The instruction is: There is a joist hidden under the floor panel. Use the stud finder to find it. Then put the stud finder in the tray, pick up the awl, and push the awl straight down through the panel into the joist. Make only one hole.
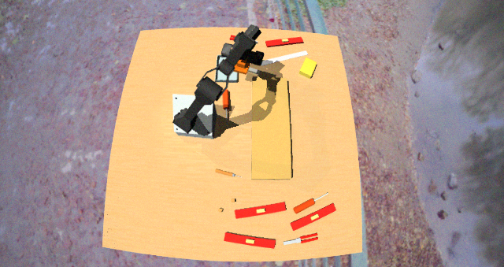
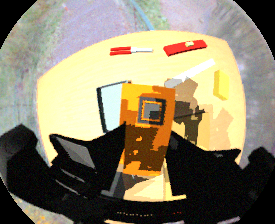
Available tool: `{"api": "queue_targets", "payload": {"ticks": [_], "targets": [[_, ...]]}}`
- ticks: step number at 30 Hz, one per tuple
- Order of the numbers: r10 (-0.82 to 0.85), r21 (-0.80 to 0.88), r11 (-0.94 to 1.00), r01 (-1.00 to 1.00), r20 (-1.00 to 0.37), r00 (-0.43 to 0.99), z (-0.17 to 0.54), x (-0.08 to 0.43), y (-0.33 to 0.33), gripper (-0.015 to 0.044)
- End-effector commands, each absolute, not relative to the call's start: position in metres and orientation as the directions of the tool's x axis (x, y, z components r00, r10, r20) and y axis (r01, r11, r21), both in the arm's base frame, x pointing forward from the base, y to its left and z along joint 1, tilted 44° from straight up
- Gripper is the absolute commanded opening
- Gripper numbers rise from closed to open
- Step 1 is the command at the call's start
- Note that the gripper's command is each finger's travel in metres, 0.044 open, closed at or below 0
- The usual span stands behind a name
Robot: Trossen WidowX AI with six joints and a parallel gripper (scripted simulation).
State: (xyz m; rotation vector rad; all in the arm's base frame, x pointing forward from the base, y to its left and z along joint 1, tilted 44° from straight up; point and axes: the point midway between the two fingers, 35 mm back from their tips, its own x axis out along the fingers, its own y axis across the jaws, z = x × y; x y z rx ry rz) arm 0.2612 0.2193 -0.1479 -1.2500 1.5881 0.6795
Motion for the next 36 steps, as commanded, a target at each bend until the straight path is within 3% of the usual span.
{"api": "queue_targets", "payload": {"ticks": [1,10,36], "targets": [[-0.403,-0.068,0.237,-0.969,-0.914,-0.035,-0.171,0.229,0.237,0.0],[-0.444,0.032,0.119,-0.992,-0.892,-0.082,-0.208,0.173,0.245,0.0],[-0.445,0.032,0.117,-0.993,-0.892,-0.082,-0.254,0.169,0.206,0.0]]}}
